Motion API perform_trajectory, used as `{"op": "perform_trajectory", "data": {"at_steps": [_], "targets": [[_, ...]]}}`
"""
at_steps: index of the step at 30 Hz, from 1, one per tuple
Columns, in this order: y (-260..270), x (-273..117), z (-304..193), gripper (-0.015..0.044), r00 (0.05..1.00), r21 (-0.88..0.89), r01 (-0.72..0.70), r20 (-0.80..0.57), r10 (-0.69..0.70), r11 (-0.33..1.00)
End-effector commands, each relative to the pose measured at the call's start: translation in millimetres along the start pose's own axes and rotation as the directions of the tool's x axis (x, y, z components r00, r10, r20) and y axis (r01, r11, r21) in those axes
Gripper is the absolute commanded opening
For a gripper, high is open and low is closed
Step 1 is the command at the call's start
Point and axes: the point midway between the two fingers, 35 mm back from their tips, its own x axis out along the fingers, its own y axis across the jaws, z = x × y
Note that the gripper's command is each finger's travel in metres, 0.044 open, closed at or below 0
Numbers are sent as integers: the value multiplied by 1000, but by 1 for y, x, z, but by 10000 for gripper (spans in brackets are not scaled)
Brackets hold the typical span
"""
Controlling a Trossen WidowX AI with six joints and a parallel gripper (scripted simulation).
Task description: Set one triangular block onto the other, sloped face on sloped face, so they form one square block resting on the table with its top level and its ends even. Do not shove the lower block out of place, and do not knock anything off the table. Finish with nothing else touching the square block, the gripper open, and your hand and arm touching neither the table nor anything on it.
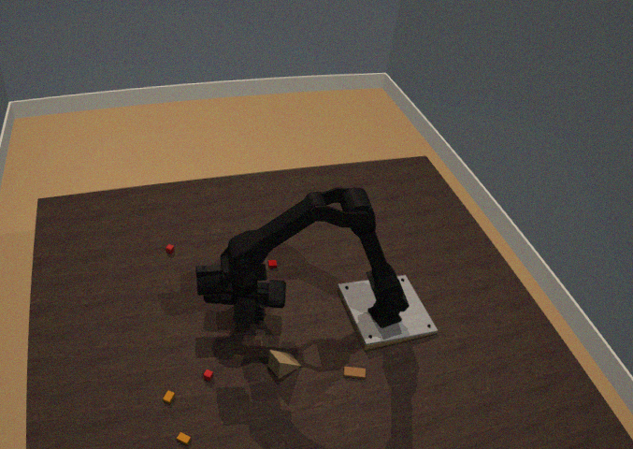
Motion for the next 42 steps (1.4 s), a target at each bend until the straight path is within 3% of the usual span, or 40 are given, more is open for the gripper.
{"op": "perform_trajectory", "data": {"at_steps": [1,20,42], "targets": [[0,-2,-6,0,997,5,1,74,-2,1000],[0,-7,-41,0,845,10,-1,534,-4,1000],[1,8,-79,0,426,13,-6,905,-9,1000]]}}
